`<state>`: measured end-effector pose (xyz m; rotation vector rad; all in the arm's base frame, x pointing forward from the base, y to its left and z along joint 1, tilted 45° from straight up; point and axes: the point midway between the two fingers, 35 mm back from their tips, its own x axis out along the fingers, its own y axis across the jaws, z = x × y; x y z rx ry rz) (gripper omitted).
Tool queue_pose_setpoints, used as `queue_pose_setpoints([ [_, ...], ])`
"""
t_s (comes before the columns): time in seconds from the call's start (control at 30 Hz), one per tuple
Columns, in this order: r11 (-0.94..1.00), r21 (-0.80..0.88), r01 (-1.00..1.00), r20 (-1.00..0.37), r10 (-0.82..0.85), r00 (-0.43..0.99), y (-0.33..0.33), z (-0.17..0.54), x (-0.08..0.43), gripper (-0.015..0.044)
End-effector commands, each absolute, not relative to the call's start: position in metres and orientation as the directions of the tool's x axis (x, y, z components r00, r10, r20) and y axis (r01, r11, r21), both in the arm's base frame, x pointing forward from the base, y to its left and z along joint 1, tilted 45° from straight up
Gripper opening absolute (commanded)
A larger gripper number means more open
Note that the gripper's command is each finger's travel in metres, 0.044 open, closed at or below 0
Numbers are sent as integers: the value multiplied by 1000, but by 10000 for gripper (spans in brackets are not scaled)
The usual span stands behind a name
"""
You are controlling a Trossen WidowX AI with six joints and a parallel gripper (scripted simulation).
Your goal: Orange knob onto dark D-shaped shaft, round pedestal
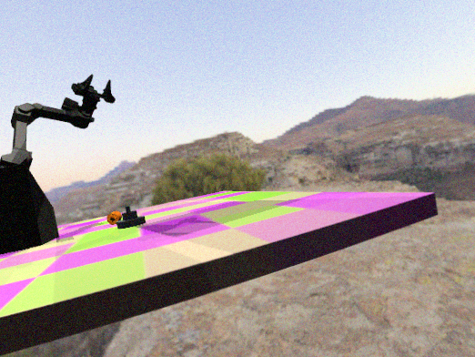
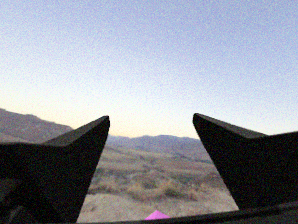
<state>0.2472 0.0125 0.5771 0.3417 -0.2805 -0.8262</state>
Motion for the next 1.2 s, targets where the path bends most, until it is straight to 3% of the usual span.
queue_pose_setpoints([
  [0.0,633,400,663,123,-754,645,14,578,249,426],
  [0.17,805,312,505,398,-593,700,61,571,318,440],
  [0.33,906,235,352,453,-423,785,93,545,361,440],
  [0.47,968,184,169,415,-233,880,122,502,401,440],
  [0.67,974,216,-66,235,14,972,153,422,441,440],
  [0.87,898,397,-191,-54,231,971,172,322,459,440],
  [1.0,806,575,-143,-278,356,892,178,249,453,440],
  [1.17,653,750,107,-525,488,698,178,163,422,440],
])
